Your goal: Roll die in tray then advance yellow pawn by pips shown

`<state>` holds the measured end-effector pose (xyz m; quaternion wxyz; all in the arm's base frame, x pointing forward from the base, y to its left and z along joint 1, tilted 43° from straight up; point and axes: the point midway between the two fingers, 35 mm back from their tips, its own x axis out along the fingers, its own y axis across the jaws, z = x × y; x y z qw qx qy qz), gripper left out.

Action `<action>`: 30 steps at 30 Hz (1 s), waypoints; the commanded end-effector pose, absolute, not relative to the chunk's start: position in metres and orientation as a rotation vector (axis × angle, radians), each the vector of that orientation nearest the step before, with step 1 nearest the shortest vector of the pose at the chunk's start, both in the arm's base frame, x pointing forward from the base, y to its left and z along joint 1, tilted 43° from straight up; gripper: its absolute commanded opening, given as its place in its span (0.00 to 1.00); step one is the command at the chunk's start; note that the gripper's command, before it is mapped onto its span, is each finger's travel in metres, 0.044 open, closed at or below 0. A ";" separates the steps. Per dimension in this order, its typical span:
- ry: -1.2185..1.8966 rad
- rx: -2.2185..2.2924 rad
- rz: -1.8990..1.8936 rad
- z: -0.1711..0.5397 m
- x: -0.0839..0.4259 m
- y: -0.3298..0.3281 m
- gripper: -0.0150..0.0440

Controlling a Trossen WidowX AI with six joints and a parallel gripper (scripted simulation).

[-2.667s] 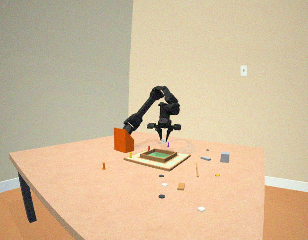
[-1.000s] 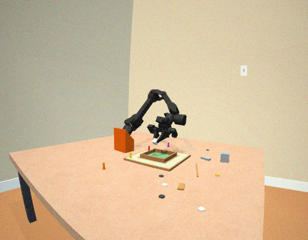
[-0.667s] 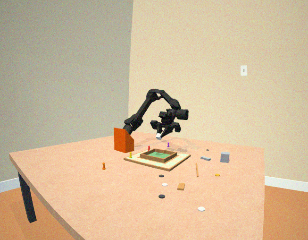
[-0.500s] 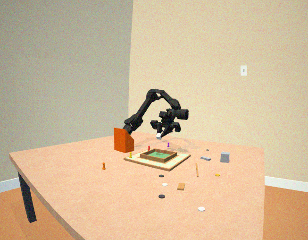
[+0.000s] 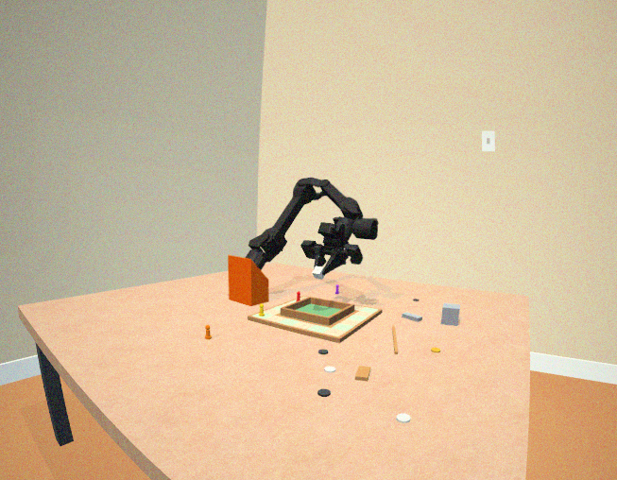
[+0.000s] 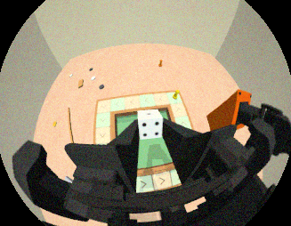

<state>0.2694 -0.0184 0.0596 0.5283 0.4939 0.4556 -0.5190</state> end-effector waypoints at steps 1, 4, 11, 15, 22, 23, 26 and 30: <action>1.088 1.180 -1.240 0.060 0.269 -0.018 0.48; 1.088 1.180 -1.240 0.060 0.269 -0.018 0.61; 1.085 1.174 -1.238 0.089 0.267 -0.046 0.92; 1.160 1.201 -1.218 0.081 0.266 -0.044 1.00; 1.669 1.694 -0.781 0.036 0.269 -0.027 1.00; 1.681 1.743 -0.734 0.035 0.270 -0.028 1.00; 1.684 1.760 -0.718 0.035 0.271 -0.028 1.00; 1.668 1.701 -0.797 0.033 0.267 -0.029 1.00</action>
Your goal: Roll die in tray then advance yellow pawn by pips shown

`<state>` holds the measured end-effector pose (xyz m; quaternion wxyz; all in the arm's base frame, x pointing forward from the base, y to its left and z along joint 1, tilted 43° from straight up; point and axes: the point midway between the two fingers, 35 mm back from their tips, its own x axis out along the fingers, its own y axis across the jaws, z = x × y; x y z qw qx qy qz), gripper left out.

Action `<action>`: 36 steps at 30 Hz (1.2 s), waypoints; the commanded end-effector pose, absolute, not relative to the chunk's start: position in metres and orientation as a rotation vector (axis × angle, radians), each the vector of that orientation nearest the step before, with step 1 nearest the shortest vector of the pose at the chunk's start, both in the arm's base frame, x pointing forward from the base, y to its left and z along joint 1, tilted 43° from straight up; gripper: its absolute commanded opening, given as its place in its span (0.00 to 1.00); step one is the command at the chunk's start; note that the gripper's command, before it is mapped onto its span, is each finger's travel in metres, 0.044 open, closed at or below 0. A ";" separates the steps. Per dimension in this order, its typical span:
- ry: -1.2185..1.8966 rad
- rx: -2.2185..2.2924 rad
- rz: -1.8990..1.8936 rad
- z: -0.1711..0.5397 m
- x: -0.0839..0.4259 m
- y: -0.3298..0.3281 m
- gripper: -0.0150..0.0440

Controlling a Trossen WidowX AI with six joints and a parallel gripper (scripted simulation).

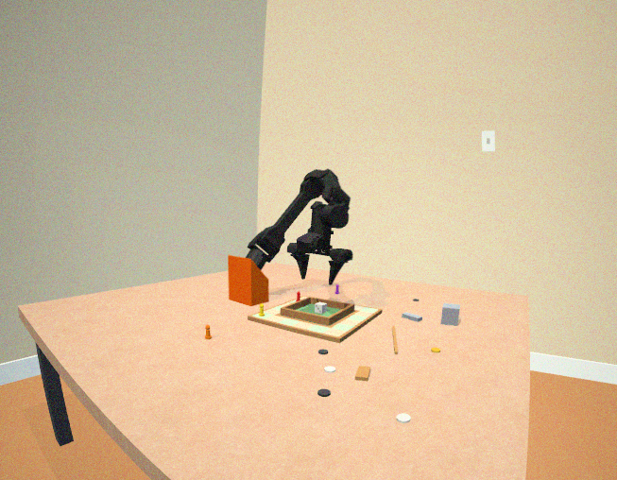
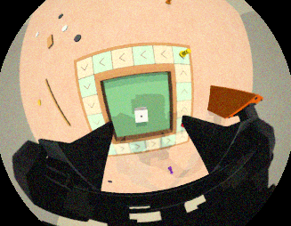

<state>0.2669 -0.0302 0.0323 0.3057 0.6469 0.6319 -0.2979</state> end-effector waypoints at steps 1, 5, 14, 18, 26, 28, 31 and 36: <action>1.670 1.693 -0.787 0.032 0.267 -0.030 0.96; 1.686 1.540 -0.574 0.009 0.253 -0.051 0.78; 1.647 1.111 -0.007 -0.049 0.201 -0.090 0.59; 1.602 0.967 0.175 -0.065 0.181 -0.097 0.59; 1.550 0.847 0.322 -0.076 0.165 -0.098 0.59; 1.550 0.847 0.322 -0.076 0.165 -0.098 0.59; 1.550 0.847 0.322 -0.076 0.165 -0.097 0.59; 1.550 0.847 0.322 -0.075 0.165 -0.097 0.59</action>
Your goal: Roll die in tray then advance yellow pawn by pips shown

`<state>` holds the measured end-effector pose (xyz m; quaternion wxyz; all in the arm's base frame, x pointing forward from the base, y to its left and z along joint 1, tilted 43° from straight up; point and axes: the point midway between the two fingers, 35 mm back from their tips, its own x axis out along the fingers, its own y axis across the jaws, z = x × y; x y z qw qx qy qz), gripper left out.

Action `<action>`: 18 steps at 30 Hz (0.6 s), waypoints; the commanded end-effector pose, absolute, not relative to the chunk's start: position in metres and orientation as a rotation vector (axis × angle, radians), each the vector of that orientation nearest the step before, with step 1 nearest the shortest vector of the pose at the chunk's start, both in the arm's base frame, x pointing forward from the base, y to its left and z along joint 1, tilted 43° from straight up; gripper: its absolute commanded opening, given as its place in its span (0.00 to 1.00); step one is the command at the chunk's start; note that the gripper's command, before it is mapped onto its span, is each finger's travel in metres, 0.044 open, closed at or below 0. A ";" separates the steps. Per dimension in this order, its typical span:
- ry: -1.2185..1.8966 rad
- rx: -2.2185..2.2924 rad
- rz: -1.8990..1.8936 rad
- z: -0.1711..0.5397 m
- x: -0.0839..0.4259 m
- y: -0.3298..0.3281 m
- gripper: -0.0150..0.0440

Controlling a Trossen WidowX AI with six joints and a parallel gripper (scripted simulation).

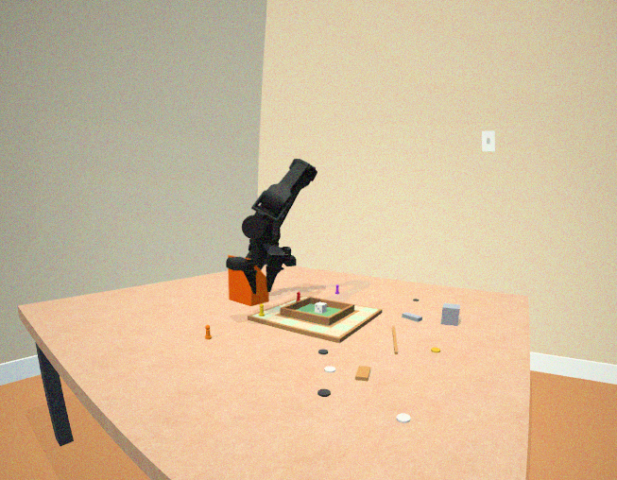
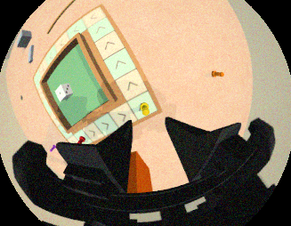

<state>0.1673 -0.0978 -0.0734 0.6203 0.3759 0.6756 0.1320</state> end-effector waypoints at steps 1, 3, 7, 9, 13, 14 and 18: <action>1.550 0.847 0.323 -0.075 0.165 -0.096 0.59; 1.550 0.847 0.323 -0.075 0.164 -0.095 0.59; 1.550 0.847 0.323 -0.086 0.165 -0.086 0.59; 1.550 0.847 0.323 -0.086 0.165 -0.086 0.59; 1.550 0.847 0.323 -0.089 0.166 -0.083 0.59; 1.549 0.847 0.323 -0.090 0.166 -0.082 0.59; 1.549 0.847 0.323 -0.095 0.167 -0.078 0.59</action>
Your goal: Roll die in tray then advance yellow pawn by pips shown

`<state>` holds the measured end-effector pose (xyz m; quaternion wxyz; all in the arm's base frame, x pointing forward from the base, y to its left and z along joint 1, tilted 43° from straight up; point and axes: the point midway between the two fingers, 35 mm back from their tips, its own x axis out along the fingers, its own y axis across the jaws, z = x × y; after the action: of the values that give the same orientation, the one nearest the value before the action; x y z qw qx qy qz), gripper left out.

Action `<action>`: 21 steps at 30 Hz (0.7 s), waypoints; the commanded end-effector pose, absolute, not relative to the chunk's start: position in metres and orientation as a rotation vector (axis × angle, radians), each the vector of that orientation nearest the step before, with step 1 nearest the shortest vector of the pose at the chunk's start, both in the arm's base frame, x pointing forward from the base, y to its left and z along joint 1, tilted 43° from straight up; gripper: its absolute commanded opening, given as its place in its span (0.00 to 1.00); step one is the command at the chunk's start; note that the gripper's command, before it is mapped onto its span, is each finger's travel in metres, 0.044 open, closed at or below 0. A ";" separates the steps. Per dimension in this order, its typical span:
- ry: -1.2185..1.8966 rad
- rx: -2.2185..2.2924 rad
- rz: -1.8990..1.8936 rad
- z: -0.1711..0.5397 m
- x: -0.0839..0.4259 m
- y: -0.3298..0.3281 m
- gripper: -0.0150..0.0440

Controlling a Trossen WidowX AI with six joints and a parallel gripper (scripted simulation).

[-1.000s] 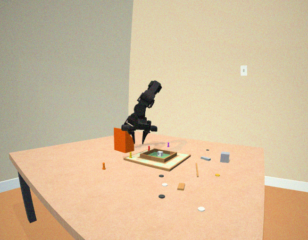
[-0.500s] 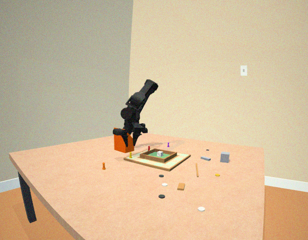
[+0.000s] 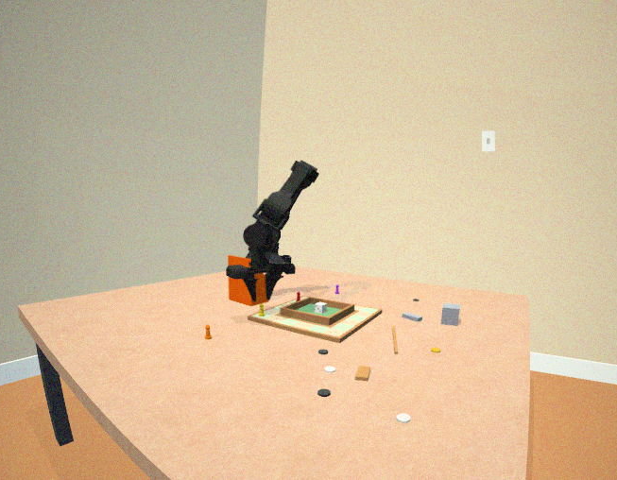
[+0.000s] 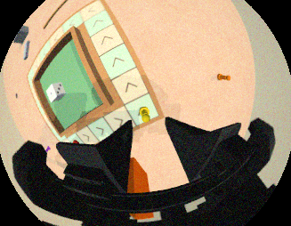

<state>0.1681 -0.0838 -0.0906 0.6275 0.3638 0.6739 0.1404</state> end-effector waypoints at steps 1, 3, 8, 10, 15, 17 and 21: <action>1.549 0.847 0.323 -0.096 0.167 -0.077 0.59; 1.549 0.847 0.323 -0.098 0.167 -0.075 0.59; 1.549 0.848 0.323 -0.104 0.167 -0.069 0.59; 1.549 0.848 0.323 -0.107 0.168 -0.067 0.59; 1.549 0.848 0.324 -0.112 0.168 -0.061 0.59; 1.549 0.848 0.324 -0.114 0.168 -0.059 0.59; 1.549 0.848 0.325 -0.116 0.168 -0.057 0.55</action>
<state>0.1695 -0.0610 -0.1139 0.6262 0.3648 0.6743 0.1420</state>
